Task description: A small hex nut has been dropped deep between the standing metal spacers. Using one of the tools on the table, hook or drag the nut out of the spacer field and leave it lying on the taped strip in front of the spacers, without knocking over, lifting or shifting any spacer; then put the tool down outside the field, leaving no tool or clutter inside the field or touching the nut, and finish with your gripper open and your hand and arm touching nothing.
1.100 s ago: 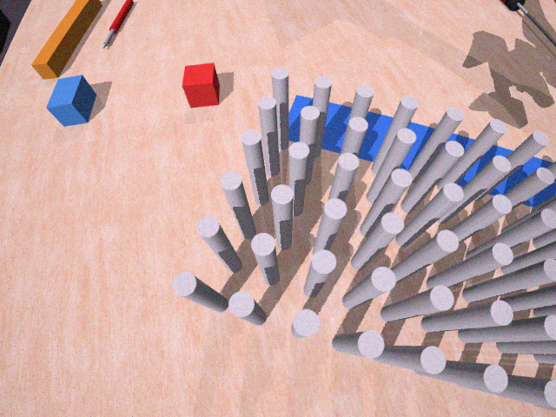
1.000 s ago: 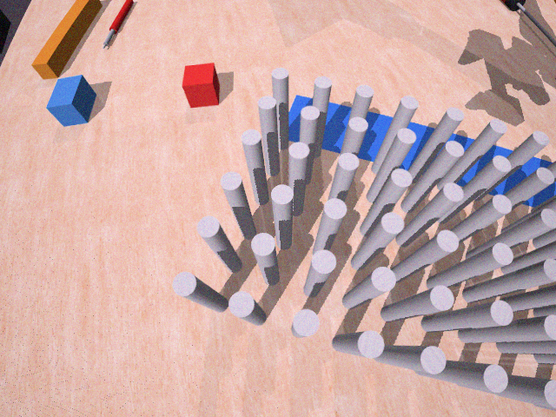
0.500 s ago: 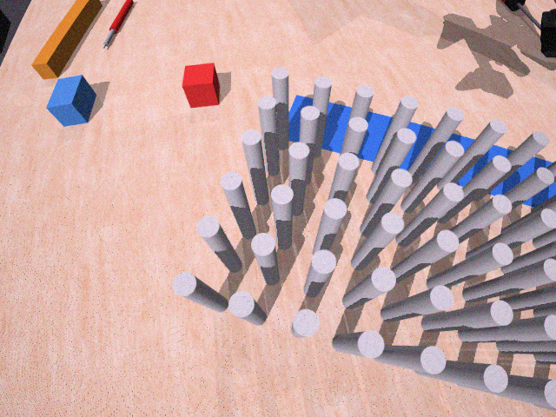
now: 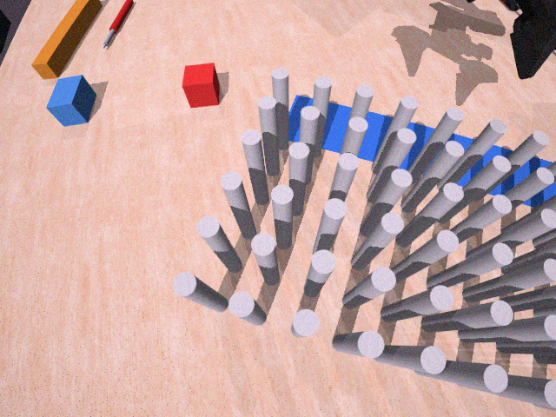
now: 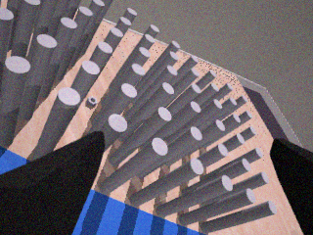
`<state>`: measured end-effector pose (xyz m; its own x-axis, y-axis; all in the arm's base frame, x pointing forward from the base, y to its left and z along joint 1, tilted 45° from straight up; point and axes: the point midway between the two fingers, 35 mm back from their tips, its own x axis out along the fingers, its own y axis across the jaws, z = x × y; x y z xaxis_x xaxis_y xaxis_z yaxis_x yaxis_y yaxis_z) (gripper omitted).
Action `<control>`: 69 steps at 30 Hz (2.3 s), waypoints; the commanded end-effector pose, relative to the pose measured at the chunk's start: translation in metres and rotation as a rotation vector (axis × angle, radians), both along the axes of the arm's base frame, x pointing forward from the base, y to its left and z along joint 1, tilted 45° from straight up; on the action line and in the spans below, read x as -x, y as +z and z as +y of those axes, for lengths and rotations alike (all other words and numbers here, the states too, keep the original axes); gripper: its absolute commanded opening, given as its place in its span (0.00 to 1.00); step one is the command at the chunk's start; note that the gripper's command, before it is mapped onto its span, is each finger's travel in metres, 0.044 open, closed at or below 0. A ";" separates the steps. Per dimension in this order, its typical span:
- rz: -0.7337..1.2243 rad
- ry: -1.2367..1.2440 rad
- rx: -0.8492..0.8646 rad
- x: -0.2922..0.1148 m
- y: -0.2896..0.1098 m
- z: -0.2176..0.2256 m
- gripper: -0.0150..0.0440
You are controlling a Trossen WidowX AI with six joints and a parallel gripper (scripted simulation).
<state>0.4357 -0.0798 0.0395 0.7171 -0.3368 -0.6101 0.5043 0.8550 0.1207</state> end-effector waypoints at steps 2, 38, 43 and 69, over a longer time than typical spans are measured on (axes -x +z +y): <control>-0.264 0.185 -0.093 0.020 0.023 0.019 1.00; -0.264 0.185 -0.093 0.020 0.023 0.019 1.00; -0.265 0.185 -0.111 0.019 0.024 0.022 1.00; 0.068 0.081 -1.282 0.066 0.198 0.314 1.00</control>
<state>0.3878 0.2121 0.2112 0.6952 0.4996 -0.5169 0.4662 0.2340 0.8532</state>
